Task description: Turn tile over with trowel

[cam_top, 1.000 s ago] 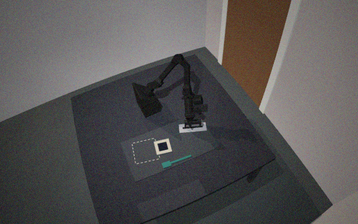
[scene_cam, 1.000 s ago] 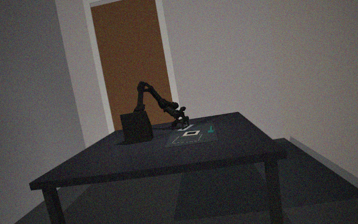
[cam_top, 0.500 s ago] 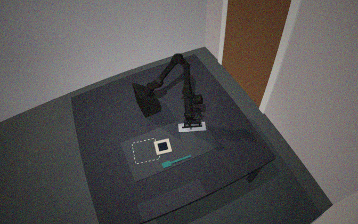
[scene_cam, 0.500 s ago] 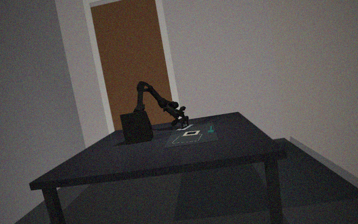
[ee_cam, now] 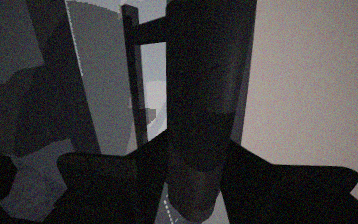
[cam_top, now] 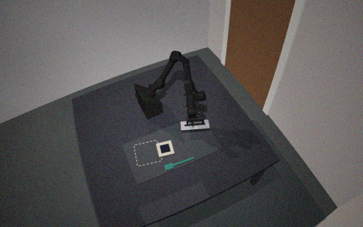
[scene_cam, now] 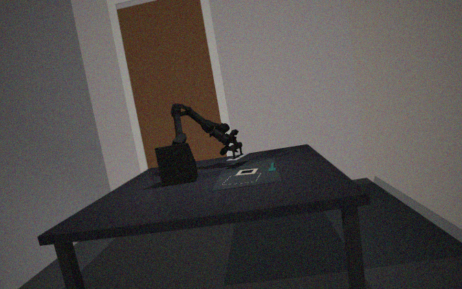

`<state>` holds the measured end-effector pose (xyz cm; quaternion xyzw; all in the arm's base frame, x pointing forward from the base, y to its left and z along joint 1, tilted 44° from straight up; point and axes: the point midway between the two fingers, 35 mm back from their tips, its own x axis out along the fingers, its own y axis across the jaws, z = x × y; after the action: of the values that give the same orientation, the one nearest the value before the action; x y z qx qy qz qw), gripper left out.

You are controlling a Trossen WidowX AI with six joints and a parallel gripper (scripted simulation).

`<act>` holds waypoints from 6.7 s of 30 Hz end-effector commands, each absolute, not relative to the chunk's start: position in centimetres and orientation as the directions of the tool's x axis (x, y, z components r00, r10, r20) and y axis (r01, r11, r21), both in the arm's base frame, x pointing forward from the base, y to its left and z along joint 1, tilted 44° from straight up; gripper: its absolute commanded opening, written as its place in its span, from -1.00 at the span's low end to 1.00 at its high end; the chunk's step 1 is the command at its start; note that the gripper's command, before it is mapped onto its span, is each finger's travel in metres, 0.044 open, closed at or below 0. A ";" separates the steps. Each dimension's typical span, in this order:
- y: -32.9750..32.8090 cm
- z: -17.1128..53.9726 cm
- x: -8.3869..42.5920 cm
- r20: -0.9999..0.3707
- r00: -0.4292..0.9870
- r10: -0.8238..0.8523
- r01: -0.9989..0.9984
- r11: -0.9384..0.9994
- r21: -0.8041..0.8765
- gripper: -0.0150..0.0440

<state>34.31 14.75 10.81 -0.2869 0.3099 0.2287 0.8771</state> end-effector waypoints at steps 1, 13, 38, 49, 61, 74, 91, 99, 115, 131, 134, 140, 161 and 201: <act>14.4 11.3 34.7 -0.663 0.715 0.223 -0.571 0.734 -0.369 -0.49; 12.7 8.5 38.2 -0.631 0.728 0.267 -0.582 0.728 -0.363 -0.49; 7.3 3.0 42.7 -0.525 0.775 0.353 -0.588 0.706 -0.395 -0.49; 8.3 1.8 43.0 -0.525 0.774 0.353 -0.589 0.706 -0.394 -0.49; 9.5 0.3 43.2 -0.525 0.775 0.353 -0.589 0.706 -0.394 -0.49; 9.1 -0.9 43.0 -0.526 0.774 0.353 -0.589 0.706 -0.394 -0.49; 7.1 -2.8 42.4 -0.526 0.774 0.352 -0.589 0.705 -0.394 -0.49; 6.2 -3.7 42.0 -0.526 0.774 0.352 -0.589 0.705 -0.395 -0.49; 5.6 -2.7 42.0 -0.571 0.760 0.310 -0.606 0.656 -0.450 -0.49; 2.4 -1.7 41.6 -0.574 0.759 0.307 -0.607 0.652 -0.454 -0.49; 1.7 -1.7 41.5 -0.574 0.759 0.307 -0.607 0.652 -0.454 -0.49; 0.5 -1.9 41.2 -0.574 0.759 0.306 -0.607 0.652 -0.455 -0.49; -3.2 -4.0 40.2 -0.575 0.759 0.305 -0.607 0.651 -0.456 -0.49; -4.8 -9.9 39.0 -0.576 0.759 0.304 -0.607 0.650 -0.457 -0.49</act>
<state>38.78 -4.43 -9.70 -0.3234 0.2352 0.2645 0.8776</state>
